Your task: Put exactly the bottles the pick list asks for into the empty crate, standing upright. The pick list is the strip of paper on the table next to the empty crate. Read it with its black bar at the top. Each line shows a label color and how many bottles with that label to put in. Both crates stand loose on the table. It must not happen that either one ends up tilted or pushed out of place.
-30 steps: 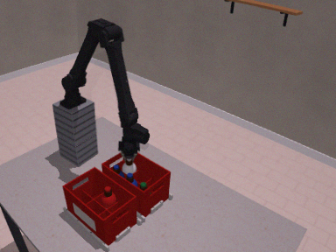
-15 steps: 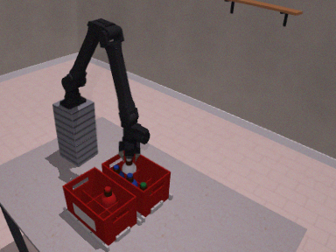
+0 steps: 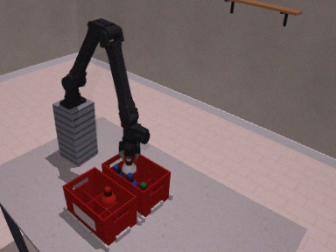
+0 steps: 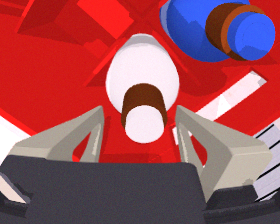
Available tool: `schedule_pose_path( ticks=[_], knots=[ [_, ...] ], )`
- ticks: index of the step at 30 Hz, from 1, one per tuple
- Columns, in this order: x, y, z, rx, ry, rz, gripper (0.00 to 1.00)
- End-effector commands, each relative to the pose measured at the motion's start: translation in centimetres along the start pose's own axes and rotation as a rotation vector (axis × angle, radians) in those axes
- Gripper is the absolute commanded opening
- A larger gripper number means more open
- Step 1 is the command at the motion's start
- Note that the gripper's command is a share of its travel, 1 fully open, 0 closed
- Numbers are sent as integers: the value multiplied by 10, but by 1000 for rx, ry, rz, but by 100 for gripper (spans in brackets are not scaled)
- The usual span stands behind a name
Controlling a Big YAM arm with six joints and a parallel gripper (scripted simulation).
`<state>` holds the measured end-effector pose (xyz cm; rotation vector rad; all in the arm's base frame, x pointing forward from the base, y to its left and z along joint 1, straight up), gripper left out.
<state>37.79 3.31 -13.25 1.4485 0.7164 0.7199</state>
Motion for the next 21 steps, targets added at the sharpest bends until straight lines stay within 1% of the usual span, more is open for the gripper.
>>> schedule_pose_path(
  ticks=[1, 8, 9, 10, 12, 14, 18, 21],
  knots=[
    [5, 3, 4, -16, -4, 14, 61],
    [5, 3, 4, -16, -4, 14, 61],
    [7, 11, 1, -26, -6, 24, 61],
    [4, 13, -2, -11, -6, 10, 61],
    [4, 19, -2, -11, -7, 10, 61],
    [9, 26, 4, -22, -8, 20, 61],
    [3, 35, -1, -12, -9, 10, 61],
    [6, 44, 1, -17, -8, 15, 61]
  ],
)
Point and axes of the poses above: the point where the finger pads meet when closed, its own y axis back along the fingers, its own x axis across the jaws, z = x × y, the point moved 6 cm from there along y, back along the fingers, and after that the axes turned 10 degrees about y, right-handed, at the moved point
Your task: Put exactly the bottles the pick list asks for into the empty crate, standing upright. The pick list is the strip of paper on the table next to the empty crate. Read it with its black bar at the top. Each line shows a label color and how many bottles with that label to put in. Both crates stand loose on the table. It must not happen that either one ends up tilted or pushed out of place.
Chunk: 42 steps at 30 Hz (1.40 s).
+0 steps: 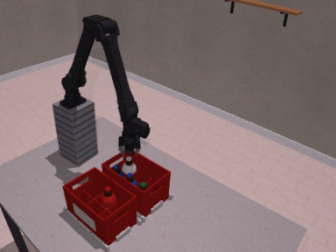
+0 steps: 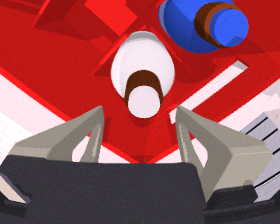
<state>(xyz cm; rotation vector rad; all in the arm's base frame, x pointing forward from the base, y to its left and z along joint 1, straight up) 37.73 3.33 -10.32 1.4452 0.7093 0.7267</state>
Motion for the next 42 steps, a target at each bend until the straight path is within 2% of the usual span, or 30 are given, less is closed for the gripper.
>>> schedule_pose_path(
  ticks=[1, 23, 26, 29, 30, 32, 33, 42],
  knots=[
    [6, 14, 2, -10, -9, 8, 61],
    [5, 65, 1, -10, -9, 8, 61],
    [5, 65, 2, -12, -9, 10, 61],
    [2, 57, -2, 6, -10, -7, 61],
    [6, 60, 6, -13, -4, 11, 61],
    [6, 60, 5, -13, -4, 11, 61],
    [1, 56, -3, 5, -10, -6, 61],
    [5, 60, 5, -13, -4, 11, 61]
  ],
)
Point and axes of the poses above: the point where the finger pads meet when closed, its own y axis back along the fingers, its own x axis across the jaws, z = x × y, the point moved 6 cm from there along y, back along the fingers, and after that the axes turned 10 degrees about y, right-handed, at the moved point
